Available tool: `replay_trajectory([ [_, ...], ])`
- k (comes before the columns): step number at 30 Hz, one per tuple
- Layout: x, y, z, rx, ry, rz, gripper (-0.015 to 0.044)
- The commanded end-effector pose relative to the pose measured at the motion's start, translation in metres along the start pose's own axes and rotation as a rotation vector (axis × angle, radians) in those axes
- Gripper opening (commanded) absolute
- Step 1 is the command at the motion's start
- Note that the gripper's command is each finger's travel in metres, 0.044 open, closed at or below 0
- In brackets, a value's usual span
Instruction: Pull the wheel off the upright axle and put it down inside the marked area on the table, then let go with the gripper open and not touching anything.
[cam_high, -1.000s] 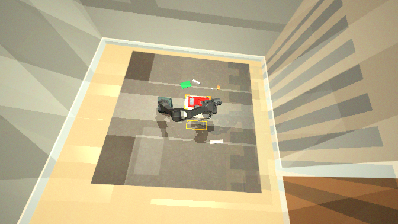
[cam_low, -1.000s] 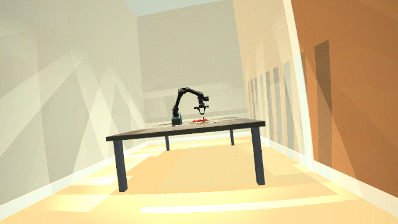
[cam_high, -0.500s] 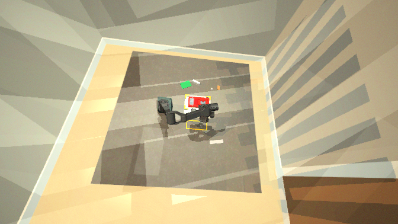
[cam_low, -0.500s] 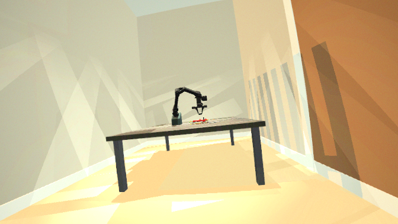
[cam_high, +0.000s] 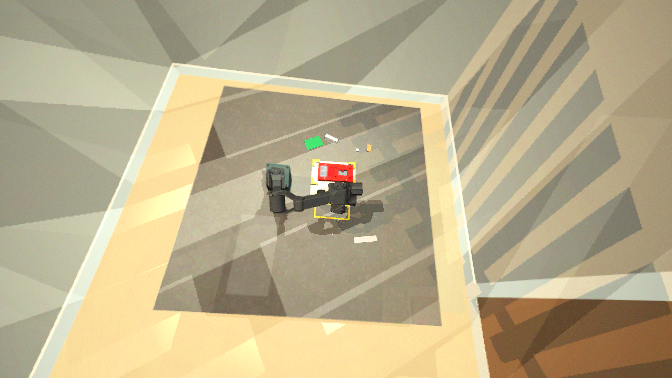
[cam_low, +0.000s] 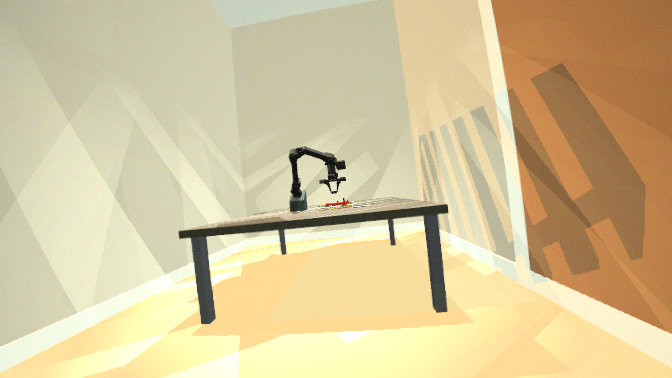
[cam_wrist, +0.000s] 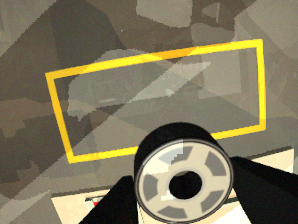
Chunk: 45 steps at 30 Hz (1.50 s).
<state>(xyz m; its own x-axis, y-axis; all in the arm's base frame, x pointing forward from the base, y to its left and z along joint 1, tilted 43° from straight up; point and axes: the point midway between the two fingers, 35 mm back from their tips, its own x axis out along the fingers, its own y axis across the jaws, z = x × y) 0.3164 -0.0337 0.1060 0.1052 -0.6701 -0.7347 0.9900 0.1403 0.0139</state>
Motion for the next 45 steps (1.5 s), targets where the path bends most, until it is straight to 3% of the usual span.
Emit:
replay_trajectory([
  [1,0.001,-0.005,0.005,-0.003,-0.005,-0.003,0.0000],
  [13,0.029,-0.004,0.005,-0.002,-0.005,-0.003,0.0000],
  [26,0.101,-0.005,0.006,-0.002,-0.010,-0.003,0.0000],
  [34,0.105,-0.006,0.006,-0.002,-0.011,-0.003,0.0000],
  [45,0.099,-0.005,0.008,0.002,-0.014,-0.001,0.0289],
])
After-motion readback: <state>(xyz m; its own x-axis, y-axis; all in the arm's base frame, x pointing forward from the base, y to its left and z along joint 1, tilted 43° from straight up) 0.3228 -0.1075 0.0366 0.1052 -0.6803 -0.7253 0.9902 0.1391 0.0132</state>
